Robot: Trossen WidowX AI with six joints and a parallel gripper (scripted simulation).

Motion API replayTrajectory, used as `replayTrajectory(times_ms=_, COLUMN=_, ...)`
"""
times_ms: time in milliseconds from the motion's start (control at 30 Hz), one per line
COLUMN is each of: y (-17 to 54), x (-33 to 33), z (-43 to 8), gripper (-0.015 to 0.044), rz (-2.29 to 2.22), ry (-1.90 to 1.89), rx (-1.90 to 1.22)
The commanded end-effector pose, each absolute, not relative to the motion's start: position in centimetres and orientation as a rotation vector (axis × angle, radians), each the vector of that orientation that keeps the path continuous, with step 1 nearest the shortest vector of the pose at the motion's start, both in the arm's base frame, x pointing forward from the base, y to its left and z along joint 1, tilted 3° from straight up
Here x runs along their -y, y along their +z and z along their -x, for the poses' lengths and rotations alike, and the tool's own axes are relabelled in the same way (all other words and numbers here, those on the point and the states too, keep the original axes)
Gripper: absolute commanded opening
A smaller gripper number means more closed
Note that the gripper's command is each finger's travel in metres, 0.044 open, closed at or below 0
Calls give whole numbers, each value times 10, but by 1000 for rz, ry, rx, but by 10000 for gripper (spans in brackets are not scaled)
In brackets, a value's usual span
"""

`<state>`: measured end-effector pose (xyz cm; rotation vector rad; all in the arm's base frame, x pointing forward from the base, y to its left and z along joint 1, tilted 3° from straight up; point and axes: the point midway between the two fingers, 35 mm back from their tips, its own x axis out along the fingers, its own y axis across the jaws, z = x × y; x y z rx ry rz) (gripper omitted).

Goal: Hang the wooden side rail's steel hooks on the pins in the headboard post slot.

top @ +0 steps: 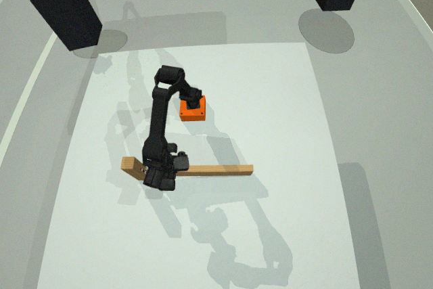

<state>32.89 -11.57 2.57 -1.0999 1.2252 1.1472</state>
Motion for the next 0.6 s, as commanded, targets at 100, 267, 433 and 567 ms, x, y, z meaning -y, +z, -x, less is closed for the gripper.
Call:
replayTrajectory(times_ms=100, y=28, x=118, z=-330, gripper=0, rz=1107, ry=1144, rx=-1225)
replayTrajectory(times_ms=267, y=28, x=119, z=-330, gripper=0, rz=1107, ry=1144, rx=-1225)
replayTrajectory(times_ms=433, y=27, x=119, z=-330, gripper=0, rz=1107, ry=1144, rx=-1225)
replayTrajectory(times_ms=567, y=27, x=119, z=-329, gripper=0, rz=1107, ry=1144, rx=-1225)
